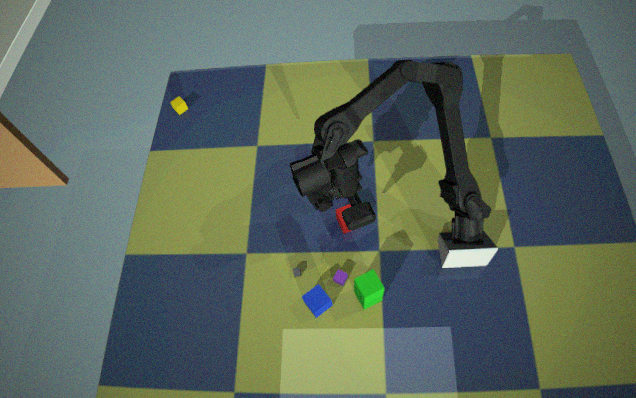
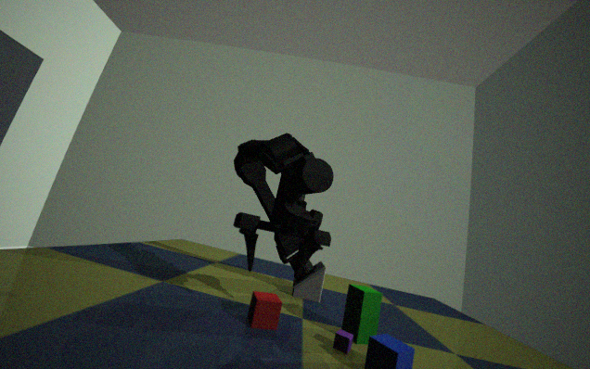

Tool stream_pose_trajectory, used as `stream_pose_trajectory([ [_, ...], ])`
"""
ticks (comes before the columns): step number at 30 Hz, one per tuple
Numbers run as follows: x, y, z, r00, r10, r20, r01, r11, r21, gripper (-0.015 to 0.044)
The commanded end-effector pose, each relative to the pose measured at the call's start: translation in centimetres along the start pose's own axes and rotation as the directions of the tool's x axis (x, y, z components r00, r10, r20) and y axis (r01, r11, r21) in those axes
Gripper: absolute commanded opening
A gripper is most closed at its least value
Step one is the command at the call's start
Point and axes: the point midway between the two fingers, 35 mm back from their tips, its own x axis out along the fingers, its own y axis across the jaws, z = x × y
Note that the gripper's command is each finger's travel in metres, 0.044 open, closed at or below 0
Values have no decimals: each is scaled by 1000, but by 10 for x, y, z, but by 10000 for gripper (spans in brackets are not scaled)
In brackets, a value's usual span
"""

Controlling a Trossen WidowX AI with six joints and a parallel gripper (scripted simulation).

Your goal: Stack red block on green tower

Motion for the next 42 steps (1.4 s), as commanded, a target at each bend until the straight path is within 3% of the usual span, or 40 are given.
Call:
stream_pose_trajectory([
  [1, 22, -2, -4, 1000, -5, 0, 5, 1000, 1, 440],
  [42, 79, -2, -3, 1000, -8, 0, 8, 1000, 2, 440],
])
